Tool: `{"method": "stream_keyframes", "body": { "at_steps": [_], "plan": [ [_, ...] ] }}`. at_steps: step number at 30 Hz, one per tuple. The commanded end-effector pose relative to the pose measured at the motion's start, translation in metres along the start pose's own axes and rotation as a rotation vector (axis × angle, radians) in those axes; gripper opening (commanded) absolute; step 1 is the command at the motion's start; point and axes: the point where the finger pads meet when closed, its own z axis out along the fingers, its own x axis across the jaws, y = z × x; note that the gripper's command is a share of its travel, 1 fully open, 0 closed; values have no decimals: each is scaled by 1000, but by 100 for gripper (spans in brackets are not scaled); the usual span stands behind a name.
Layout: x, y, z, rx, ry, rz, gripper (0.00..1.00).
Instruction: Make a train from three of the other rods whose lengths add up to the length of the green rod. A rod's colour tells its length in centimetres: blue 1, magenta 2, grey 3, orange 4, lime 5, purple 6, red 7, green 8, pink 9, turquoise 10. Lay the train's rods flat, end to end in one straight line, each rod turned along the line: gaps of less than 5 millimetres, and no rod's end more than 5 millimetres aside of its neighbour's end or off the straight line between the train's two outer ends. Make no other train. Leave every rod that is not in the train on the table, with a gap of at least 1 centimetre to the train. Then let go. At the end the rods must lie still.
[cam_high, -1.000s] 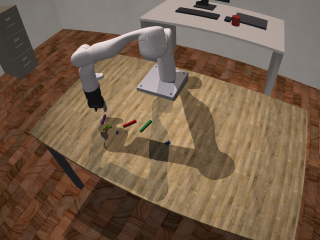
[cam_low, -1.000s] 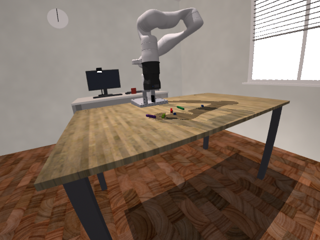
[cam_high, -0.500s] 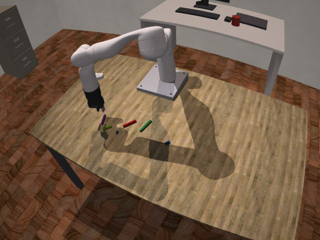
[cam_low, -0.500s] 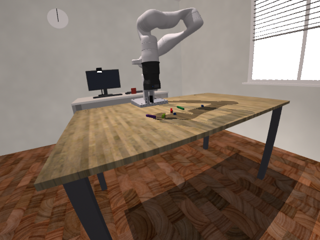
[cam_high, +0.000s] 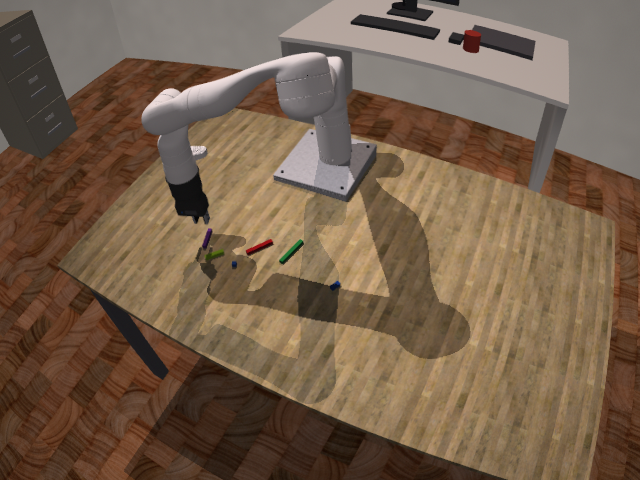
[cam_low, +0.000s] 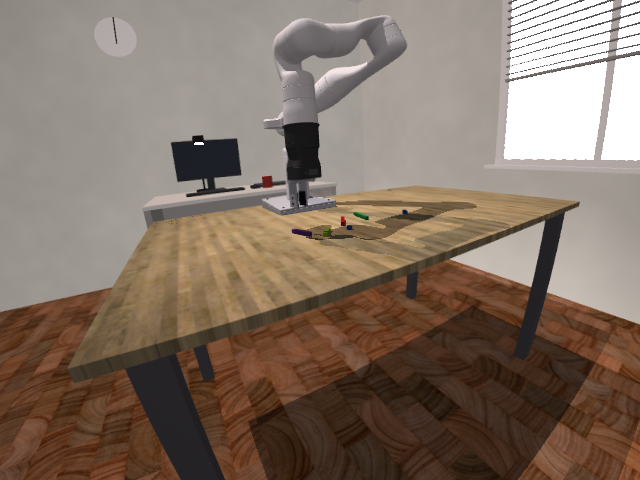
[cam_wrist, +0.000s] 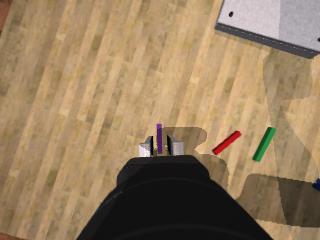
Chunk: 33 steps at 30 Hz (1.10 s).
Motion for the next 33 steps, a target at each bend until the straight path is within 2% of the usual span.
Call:
{"method": "stream_keyframes", "body": {
  "at_steps": [1, 18, 33],
  "plan": [
    [0, 0, -1, -1, -1, 0, 54],
    [0, 0, 5, -1, -1, 0, 54],
    [-1, 1, 26, -1, -1, 0, 54]
  ]
}}
